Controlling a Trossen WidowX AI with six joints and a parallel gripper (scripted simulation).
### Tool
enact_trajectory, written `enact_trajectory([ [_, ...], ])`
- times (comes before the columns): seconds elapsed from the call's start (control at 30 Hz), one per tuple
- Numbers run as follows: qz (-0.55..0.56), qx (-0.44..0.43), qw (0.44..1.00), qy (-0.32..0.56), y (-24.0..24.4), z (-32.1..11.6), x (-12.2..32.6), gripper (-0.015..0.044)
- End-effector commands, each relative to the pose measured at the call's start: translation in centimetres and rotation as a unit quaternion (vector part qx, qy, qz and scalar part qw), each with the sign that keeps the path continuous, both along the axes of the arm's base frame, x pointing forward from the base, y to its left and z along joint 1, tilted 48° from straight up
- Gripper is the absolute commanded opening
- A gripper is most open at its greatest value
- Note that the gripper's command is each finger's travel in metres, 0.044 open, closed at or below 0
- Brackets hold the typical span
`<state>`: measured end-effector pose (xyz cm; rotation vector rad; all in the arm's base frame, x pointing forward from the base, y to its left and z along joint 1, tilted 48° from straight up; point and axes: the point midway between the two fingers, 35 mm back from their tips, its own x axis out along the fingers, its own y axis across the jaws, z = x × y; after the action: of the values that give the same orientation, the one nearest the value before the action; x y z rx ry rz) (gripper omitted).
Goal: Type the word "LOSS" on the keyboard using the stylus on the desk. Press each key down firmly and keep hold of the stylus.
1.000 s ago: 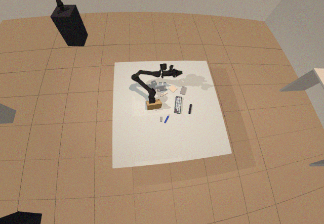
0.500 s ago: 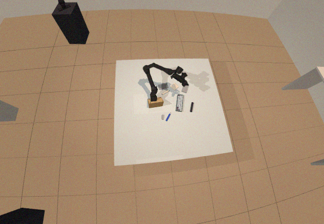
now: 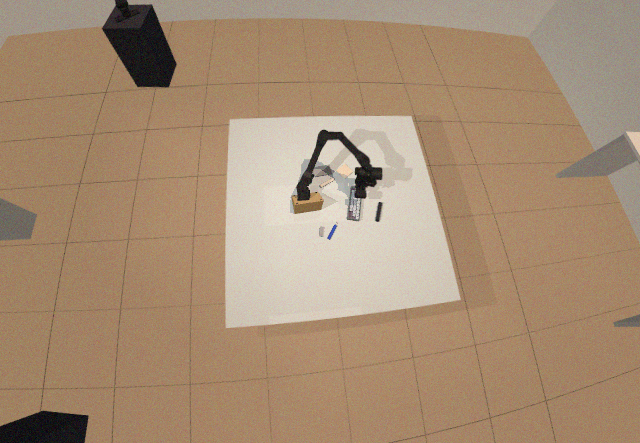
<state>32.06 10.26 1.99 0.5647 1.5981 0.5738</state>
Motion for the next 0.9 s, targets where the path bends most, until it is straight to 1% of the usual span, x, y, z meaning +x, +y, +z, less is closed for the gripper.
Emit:
enact_trajectory([
  [0.0,-0.002,0.037,0.997,0.069,0.8,-1.0,-0.6,0.0],
  [0.37,-0.002,0.037,0.997,0.069,0.8,-1.0,-0.6,0.0],
  [0.43,-0.002,0.036,0.997,0.068,0.0,-1.8,-0.7,0.0],
  [0.57,-0.002,0.035,0.997,0.068,-3.9,-5.6,-1.4,0.0],
  [0.87,-0.002,0.035,0.997,0.068,-4.1,-5.8,-1.5,0.0],
])
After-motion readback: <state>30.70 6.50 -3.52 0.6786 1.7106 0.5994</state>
